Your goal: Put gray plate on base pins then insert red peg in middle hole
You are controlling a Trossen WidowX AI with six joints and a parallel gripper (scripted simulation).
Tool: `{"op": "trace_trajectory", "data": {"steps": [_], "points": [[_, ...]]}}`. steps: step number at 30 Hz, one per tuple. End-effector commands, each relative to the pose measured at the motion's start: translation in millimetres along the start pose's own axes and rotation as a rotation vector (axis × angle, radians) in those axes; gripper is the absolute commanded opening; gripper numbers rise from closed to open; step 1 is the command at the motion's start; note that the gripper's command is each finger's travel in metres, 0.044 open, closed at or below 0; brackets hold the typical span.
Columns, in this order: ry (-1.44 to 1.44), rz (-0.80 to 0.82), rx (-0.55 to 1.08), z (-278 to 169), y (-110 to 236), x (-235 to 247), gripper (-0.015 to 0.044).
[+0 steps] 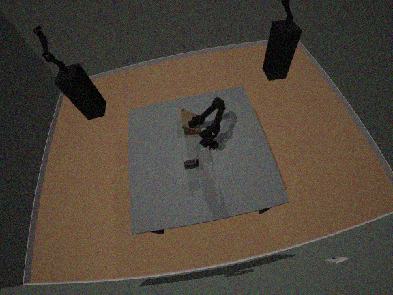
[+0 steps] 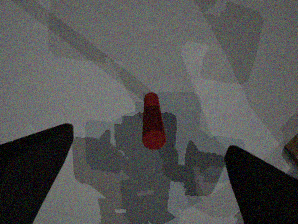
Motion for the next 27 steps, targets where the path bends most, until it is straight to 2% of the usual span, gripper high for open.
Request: {"op": "trace_trajectory", "data": {"steps": [1, 27], "points": [[-0.008, -0.002, 0.005, 0.4, -7.1, -1.1, 0.044], [-0.009, 0.001, 0.009, -1.4, -46.5, -1.9, 0.044]]}}
Point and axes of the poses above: the point midway between the two fingers, 35 mm back from their tips, its own y axis back along the fingers, its own x axis across the jaws, z = x × y, the point moved 8 cm from there along y, back along the fingers, and after that the axes turned 13 degrees about -y, right-handed, at the moved point
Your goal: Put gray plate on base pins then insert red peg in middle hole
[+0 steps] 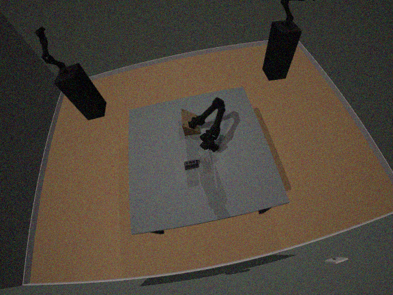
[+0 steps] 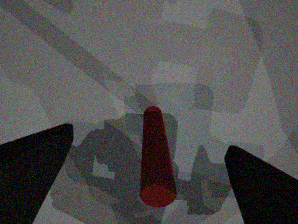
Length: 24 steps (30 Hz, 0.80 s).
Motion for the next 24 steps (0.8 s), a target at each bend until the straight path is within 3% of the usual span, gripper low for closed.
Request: {"op": "trace_trajectory", "data": {"steps": [1, 16, 24], "points": [[-0.009, -0.001, 0.005, 0.2, -3.4, -1.7, 0.0414], [-0.009, -0.001, 0.005, 0.2, -3.4, -1.7, 0.002], [-0.009, -0.001, 0.005, 0.2, -3.4, -1.7, 0.0]]}}
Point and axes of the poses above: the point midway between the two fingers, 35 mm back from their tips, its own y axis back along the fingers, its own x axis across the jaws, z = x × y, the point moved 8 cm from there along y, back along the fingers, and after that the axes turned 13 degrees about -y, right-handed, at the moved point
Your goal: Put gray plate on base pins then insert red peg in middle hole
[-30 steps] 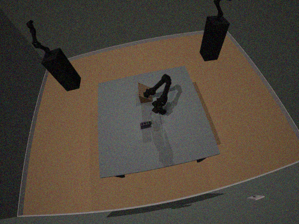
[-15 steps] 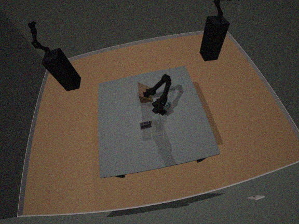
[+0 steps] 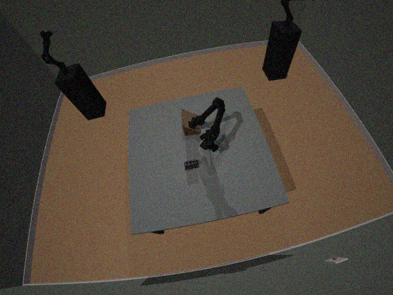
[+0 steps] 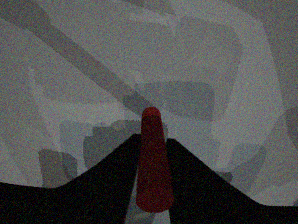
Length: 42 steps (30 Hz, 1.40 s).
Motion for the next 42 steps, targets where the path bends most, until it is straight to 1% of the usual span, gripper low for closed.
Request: {"op": "trace_trajectory", "data": {"steps": [1, 10, 35, 36, 42], "points": [[-0.004, 0.002, 0.003, -0.1, -0.2, -0.1, 0.0], [-0.005, 0.001, 0.0, 0.6, 4.7, 0.8, 0.0], [-0.007, -0.004, -0.01, 6.5, 80.7, 4.9, 0.0], [-0.014, -0.006, -0.005, 6.7, 71.0, 4.0, 0.0], [-0.013, -0.006, -0.008, 18.2, 73.6, 13.1, 0.0]]}}
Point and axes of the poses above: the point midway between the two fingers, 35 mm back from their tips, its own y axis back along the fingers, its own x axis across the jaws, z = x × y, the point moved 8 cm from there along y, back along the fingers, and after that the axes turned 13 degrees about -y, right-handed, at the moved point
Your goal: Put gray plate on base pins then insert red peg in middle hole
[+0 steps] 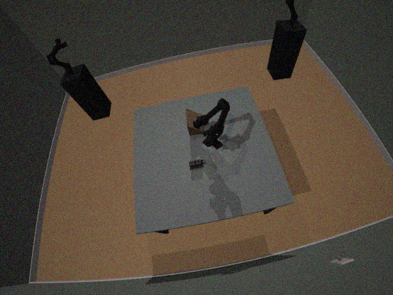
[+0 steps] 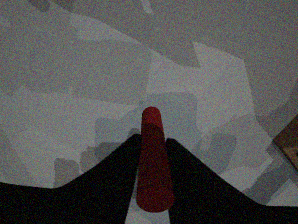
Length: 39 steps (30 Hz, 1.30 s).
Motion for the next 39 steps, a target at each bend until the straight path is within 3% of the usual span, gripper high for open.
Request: {"op": "trace_trajectory", "data": {"steps": [1, 39], "points": [[0.009, 0.006, -0.008, 7.7, 3.0, 7.3, 0.0], [0.017, 0.01, -0.014, 108.7, 12.0, 56.0, 0.0]]}}
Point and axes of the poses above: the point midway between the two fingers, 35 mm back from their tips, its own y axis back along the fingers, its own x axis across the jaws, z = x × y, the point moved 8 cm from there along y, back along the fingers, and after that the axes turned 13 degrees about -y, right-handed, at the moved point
